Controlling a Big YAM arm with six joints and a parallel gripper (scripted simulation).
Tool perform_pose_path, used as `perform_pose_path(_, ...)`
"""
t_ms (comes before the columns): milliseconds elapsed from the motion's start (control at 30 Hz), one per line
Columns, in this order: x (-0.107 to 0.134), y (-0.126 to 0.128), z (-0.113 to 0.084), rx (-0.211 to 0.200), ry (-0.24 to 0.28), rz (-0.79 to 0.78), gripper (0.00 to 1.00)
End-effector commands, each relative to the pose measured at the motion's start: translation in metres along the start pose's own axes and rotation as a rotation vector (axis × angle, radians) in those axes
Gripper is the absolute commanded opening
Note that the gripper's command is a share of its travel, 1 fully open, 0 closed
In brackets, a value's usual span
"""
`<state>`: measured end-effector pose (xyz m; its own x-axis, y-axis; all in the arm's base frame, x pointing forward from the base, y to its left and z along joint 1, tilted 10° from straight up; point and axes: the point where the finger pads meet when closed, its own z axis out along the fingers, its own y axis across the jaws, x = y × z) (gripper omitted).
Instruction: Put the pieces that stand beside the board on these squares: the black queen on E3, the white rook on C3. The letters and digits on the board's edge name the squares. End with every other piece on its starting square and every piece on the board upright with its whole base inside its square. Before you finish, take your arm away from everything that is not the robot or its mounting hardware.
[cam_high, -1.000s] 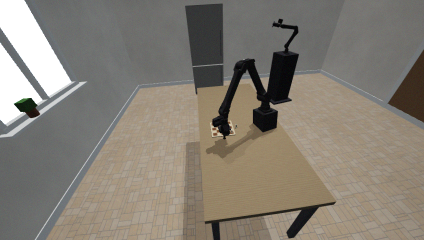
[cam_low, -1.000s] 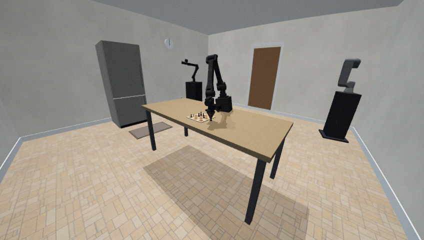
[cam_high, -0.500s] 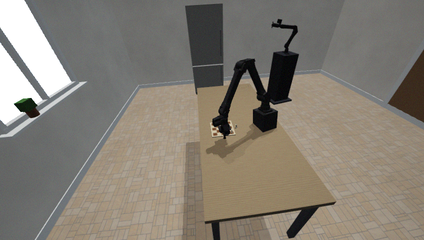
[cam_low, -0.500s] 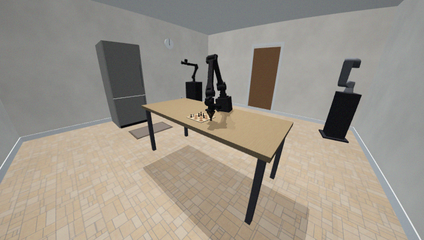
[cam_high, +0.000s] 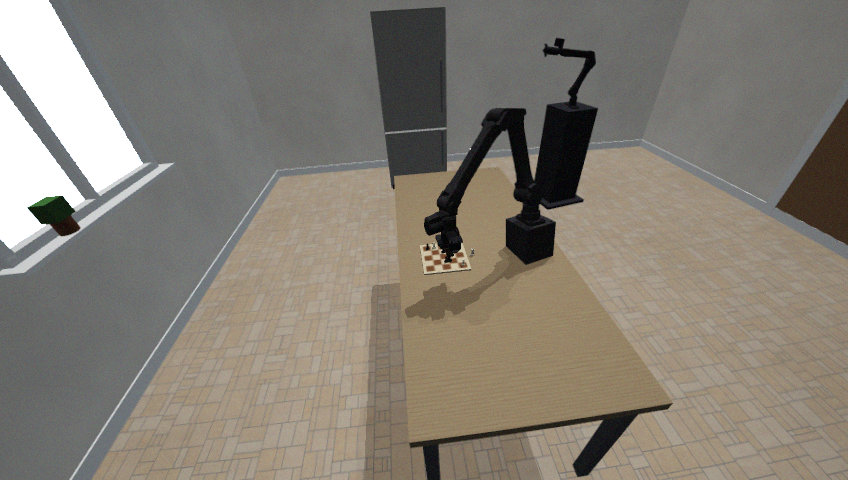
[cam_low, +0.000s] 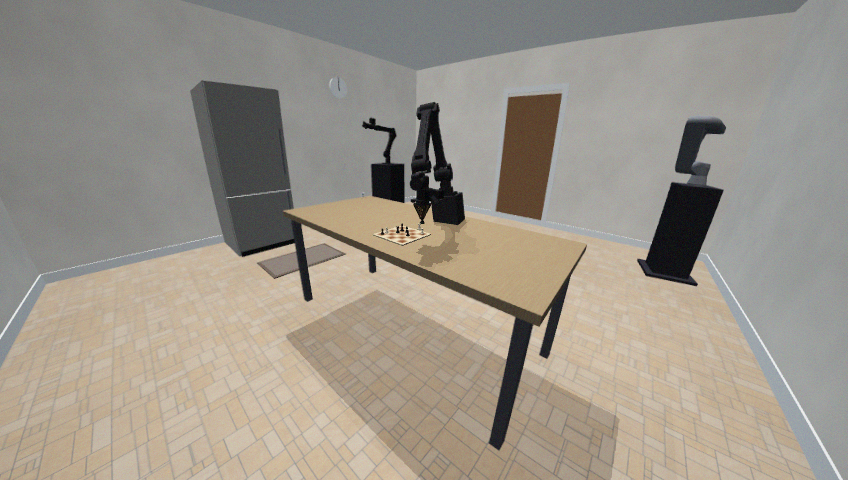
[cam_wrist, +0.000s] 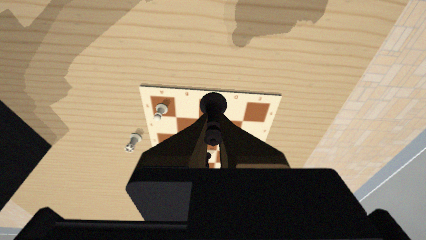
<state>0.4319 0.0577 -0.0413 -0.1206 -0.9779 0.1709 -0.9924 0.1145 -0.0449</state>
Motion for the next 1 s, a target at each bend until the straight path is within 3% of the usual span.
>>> perform_pose_path(0, -0.011, -0.027, -0.032, 0.059, -0.024, 0.021, 0.0)
perform_pose_path(33, -0.011, -0.027, -0.032, 0.059, -0.024, 0.021, 0.0)
perform_pose_path(67, -0.004, -0.023, -0.015, 0.02, -0.01, 0.033, 0.0)
perform_pose_path(167, -0.002, -0.014, -0.011, 0.002, -0.004, 0.029, 0.0)
perform_pose_path(267, -0.001, -0.02, -0.025, 0.037, -0.016, 0.035, 0.0)
perform_pose_path(400, 0.006, -0.032, -0.028, 0.045, -0.018, 0.025, 0.0)
perform_pose_path(500, 0.056, -0.055, -0.018, 0.02, -0.01, 0.043, 0.0)
perform_pose_path(600, 0.057, -0.057, -0.019, 0.02, -0.01, 0.043, 0.0)
perform_pose_path(667, 0.108, -0.077, -0.021, 0.022, -0.007, 0.064, 0.0)
perform_pose_path(767, 0.143, -0.087, -0.023, 0.023, -0.004, 0.077, 0.0)
perform_pose_path(833, 0.151, -0.088, -0.023, 0.023, -0.003, 0.08, 0.0)
perform_pose_path(967, 0.137, -0.085, -0.022, 0.018, -0.004, 0.052, 0.0)
